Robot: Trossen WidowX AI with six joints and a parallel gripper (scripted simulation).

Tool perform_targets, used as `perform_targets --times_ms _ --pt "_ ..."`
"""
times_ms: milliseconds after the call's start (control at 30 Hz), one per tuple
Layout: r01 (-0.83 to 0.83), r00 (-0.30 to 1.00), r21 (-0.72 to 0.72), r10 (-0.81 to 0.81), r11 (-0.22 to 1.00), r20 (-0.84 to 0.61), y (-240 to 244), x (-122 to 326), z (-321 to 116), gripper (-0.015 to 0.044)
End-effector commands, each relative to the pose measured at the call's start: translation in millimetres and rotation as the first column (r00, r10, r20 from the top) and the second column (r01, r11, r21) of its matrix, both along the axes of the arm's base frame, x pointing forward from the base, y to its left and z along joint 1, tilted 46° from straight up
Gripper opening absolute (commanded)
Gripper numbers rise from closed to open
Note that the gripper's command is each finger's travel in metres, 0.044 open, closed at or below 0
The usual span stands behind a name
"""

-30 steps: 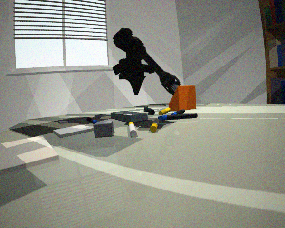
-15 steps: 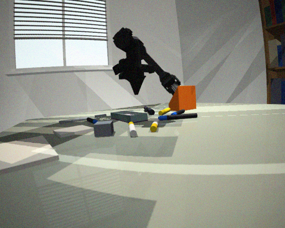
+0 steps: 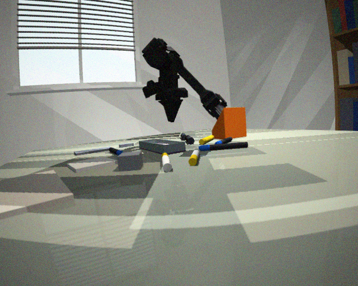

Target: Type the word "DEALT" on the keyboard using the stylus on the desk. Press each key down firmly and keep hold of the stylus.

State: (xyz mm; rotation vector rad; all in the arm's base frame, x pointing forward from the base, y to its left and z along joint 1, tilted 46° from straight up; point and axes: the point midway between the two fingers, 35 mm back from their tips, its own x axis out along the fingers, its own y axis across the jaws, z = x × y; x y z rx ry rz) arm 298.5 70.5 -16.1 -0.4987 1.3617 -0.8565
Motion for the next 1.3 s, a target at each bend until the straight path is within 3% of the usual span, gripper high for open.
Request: perform_targets --times_ms 0,233,633,1267 --pt "0.292 0.905 -0.106 -0.239 0.95 0.352 -36 -15 19 0.015" --pt "0.554 0.572 -0.083 -0.307 0.828 0.761 -74 -32 44 0.015" --pt "0.652 0.183 0.059 -0.232 0.756 0.955 -99 -43 64 0.015" --pt "0.653 0.177 0.061 -0.231 0.755 0.957 -99 -41 65 0.015"
